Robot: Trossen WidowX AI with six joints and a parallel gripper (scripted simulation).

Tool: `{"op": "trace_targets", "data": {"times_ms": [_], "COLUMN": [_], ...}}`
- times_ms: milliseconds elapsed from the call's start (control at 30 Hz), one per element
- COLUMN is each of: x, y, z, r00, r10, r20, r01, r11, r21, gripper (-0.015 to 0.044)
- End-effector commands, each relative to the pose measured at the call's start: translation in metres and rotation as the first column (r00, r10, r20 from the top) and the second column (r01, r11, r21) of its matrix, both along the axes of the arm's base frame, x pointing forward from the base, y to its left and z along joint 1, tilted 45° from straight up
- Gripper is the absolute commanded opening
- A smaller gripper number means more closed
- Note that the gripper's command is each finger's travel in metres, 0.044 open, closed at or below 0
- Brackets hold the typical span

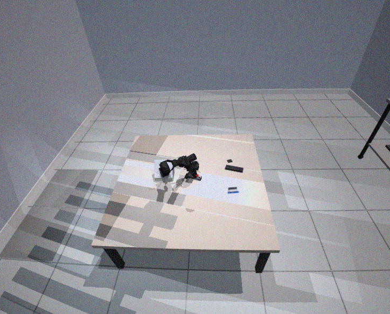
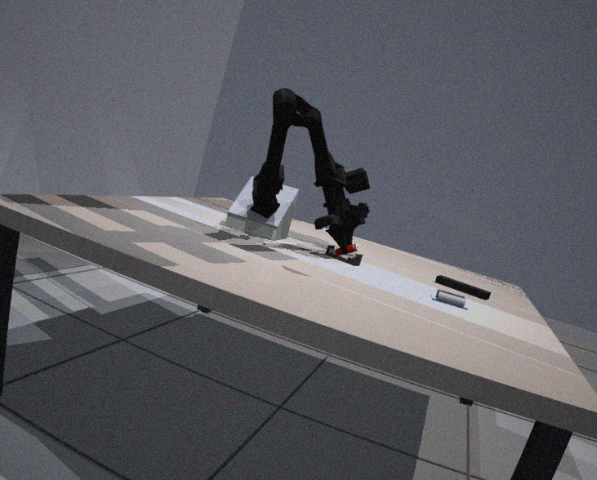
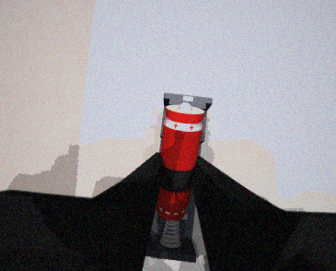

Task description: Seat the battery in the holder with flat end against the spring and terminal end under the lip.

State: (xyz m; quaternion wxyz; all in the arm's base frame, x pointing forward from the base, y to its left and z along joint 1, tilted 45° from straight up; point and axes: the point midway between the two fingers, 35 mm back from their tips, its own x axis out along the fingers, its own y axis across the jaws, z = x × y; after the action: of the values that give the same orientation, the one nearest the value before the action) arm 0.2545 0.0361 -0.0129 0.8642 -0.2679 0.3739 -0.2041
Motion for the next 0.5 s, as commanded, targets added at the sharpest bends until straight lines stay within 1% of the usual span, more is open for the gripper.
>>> {"op": "trace_targets", "data": {"times_ms": [0, 467], "x": [-0.0064, -0.0155], "y": [-0.0023, -0.0022], "z": [-0.0017, -0.0042], "r00": [1.000, 1.000], "r10": [-0.002, 0.000], "r20": [0.001, -0.007], "r01": [0.002, 0.001], "r11": [1.000, 1.000], "r21": [-0.001, 0.009], "gripper": [0.0063, 0.0063]}}
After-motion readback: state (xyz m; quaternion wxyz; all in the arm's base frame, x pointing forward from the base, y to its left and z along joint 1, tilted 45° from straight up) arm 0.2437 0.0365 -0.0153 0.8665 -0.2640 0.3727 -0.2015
